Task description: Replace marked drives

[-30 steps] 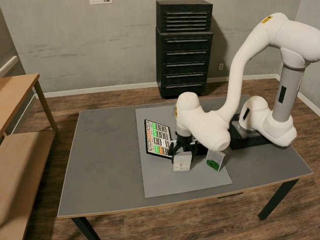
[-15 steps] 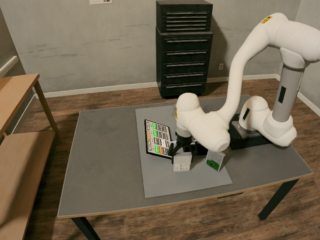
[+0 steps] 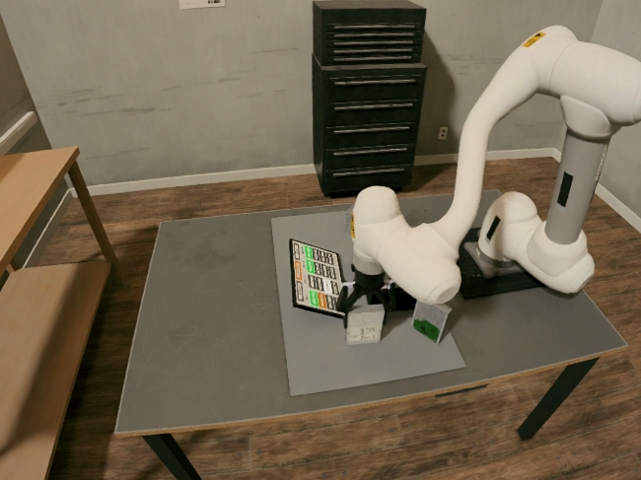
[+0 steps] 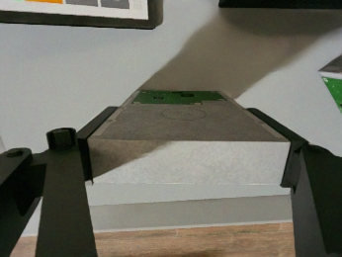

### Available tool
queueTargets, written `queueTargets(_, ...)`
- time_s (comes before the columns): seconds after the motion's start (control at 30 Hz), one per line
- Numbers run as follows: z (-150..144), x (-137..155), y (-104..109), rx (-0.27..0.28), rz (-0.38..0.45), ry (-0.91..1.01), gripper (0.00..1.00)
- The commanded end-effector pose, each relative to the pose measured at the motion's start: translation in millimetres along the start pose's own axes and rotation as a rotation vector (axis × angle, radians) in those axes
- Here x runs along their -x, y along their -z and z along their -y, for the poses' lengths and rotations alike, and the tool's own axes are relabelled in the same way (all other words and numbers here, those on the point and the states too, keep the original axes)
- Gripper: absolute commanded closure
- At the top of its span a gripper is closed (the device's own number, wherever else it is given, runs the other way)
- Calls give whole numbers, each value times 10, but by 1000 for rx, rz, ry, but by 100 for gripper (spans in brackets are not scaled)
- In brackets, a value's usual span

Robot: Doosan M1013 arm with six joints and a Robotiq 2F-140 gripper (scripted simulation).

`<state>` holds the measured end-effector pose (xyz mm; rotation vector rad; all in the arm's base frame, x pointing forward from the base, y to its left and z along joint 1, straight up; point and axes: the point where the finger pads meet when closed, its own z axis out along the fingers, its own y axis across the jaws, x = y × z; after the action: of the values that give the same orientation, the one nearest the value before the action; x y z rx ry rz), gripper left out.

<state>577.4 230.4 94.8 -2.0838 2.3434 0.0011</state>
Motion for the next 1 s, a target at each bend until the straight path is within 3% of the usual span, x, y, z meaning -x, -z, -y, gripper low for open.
queueTargets(0.0,4,3,7,-1,1,0,90)
queueTargets(0.43,4,3,7,-1,1,0,90)
queueTargets(0.47,4,3,7,-1,1,0,11)
queueTargets(0.97,4,3,7,-1,1,0,11)
